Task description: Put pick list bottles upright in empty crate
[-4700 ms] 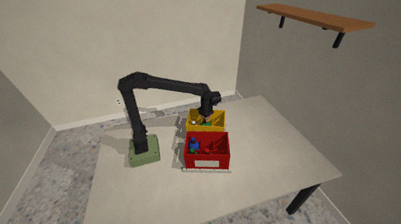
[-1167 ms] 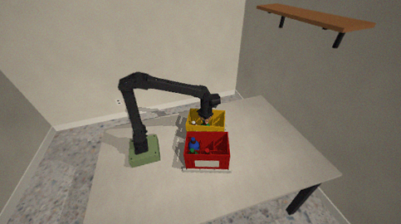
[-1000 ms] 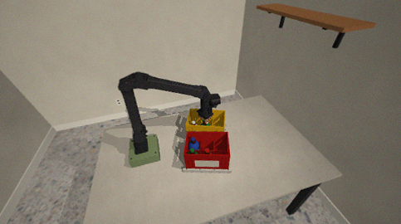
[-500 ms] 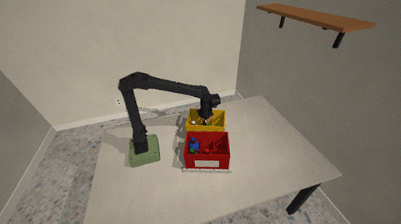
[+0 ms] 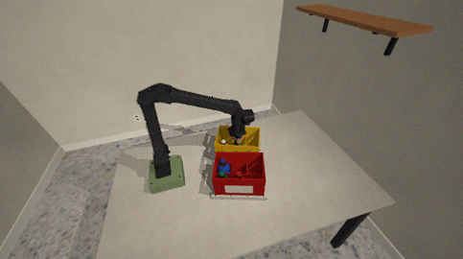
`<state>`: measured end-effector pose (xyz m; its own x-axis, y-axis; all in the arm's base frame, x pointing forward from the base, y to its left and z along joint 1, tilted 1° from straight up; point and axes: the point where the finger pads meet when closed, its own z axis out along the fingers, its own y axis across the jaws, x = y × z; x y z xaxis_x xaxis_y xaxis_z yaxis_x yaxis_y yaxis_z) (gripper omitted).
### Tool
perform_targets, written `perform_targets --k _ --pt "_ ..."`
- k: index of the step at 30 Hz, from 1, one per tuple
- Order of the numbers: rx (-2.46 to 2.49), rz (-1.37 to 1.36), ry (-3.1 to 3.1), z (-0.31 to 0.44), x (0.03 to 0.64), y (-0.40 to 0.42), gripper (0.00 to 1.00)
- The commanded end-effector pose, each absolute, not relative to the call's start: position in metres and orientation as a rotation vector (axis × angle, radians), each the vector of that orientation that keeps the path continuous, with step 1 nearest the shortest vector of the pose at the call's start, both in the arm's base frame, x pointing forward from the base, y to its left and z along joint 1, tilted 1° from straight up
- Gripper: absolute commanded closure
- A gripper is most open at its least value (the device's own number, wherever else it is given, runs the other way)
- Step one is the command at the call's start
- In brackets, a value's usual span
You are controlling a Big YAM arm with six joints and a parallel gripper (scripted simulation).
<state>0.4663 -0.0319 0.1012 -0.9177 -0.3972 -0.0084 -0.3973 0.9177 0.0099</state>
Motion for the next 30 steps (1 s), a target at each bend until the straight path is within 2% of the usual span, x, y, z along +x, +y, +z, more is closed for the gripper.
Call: perform_targets --k 1,19,20,30 --pt "-0.622 -0.002 3.024 0.117 0.474 -0.033 1.00" --pt "-0.624 0.000 3.033 0.107 0.470 -0.032 1.00" --pt "-0.616 -0.017 2.991 0.125 0.489 -0.034 1.00" --pt "-0.622 -0.004 3.022 0.106 0.476 -0.032 1.00"
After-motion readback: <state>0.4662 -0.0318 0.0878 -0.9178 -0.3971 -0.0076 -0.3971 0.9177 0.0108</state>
